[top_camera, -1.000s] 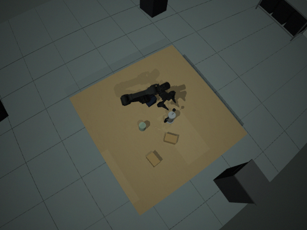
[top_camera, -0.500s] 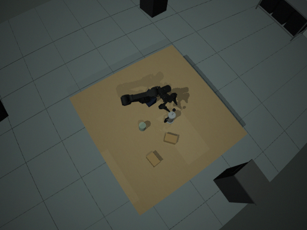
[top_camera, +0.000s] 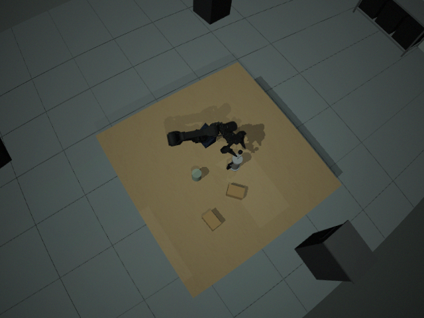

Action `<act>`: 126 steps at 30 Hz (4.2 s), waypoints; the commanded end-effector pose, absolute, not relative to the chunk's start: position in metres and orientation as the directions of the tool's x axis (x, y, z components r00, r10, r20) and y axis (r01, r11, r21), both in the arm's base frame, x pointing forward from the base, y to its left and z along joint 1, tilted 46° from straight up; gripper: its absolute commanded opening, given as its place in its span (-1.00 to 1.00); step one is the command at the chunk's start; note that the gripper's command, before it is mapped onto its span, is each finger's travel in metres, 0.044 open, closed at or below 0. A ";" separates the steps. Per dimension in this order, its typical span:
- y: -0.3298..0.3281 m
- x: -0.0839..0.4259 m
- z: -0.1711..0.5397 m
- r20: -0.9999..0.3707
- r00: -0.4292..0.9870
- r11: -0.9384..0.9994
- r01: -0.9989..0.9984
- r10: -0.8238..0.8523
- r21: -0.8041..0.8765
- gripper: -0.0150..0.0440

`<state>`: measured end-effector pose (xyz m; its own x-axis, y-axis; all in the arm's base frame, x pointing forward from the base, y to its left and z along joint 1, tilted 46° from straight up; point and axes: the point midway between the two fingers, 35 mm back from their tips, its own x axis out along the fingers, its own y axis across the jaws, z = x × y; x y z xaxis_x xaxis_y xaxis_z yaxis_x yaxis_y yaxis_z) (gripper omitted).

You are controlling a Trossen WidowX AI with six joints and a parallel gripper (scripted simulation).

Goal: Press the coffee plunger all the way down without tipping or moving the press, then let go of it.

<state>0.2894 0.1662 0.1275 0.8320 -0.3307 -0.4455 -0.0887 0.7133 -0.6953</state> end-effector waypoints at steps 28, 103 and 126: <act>0.156 0.290 0.113 -0.453 0.828 0.710 -0.098 -0.330 -0.697 -0.10; 0.110 0.305 0.058 -0.449 0.831 0.709 -0.096 -0.329 -0.699 -0.10; 0.112 0.306 0.057 -0.449 0.831 0.709 -0.096 -0.329 -0.698 -0.10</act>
